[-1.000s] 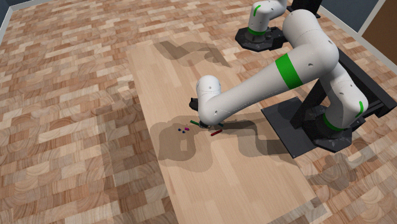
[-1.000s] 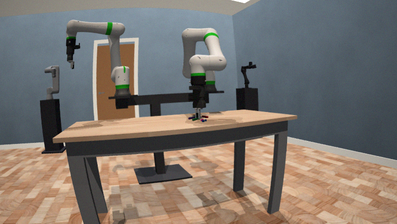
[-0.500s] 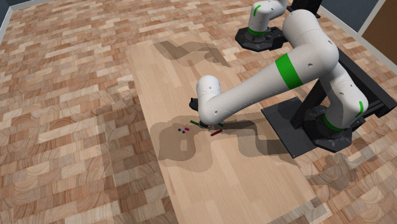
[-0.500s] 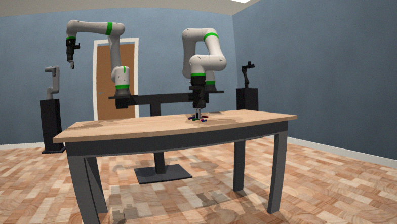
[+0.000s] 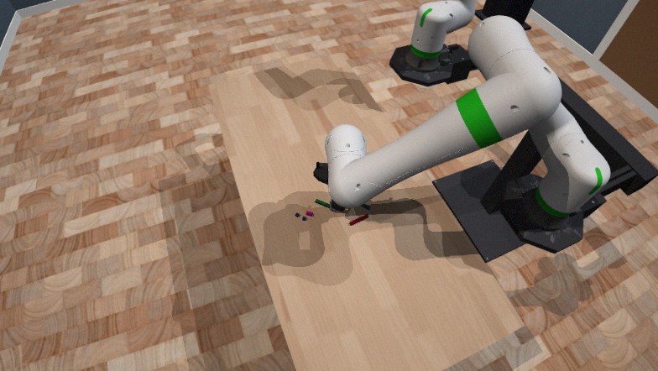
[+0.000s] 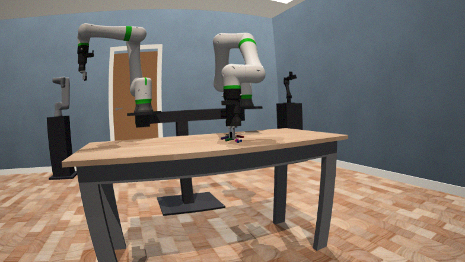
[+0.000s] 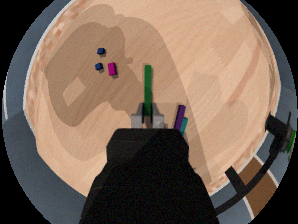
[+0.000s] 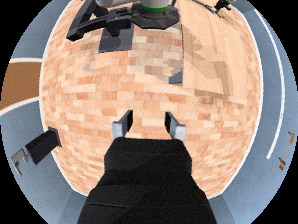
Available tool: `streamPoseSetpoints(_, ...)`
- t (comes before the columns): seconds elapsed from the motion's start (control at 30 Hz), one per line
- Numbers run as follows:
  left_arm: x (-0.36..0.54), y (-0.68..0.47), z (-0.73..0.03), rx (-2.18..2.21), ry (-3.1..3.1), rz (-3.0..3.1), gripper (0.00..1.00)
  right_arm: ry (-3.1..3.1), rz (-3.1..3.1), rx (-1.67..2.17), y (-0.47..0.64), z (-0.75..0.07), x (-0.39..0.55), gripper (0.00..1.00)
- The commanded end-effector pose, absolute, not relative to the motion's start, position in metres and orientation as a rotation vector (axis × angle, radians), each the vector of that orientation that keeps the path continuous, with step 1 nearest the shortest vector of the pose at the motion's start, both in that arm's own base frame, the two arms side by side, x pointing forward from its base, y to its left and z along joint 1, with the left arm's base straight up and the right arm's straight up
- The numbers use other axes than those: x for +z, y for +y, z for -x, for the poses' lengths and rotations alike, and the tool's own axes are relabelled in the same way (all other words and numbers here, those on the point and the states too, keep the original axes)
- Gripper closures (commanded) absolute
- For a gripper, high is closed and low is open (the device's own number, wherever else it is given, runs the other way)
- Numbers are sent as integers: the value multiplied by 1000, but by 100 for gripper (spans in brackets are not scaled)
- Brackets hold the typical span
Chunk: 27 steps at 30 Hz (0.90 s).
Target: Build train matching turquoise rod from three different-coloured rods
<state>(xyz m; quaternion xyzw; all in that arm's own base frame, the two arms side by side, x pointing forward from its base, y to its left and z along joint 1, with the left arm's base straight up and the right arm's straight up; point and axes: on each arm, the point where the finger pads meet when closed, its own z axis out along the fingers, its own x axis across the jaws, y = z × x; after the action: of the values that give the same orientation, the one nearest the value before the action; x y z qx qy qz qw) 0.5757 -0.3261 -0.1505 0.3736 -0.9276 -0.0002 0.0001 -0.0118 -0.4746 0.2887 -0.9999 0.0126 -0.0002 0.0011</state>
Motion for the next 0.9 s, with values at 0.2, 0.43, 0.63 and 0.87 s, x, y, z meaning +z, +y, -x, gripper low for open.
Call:
streamPoseSetpoints(0.2, -149, -327, -577, 2, -2915, -1174, 64, 40, 3141, 0, -475, 12, 290, 0)
streamPoseSetpoints(0.43, -149, -327, -577, 2, -2915, -1174, 58, 40, 3141, 0, -475, 12, 290, 0)
streamPoseSetpoints(0.63, -149, -327, -577, 2, -2915, -1174, 46, 40, 3141, 0, -475, 12, 290, 0)
streamPoseSetpoints(0.87, -149, -327, -577, 2, -2915, -1174, 46, 40, 3141, 0, -475, 12, 290, 0)
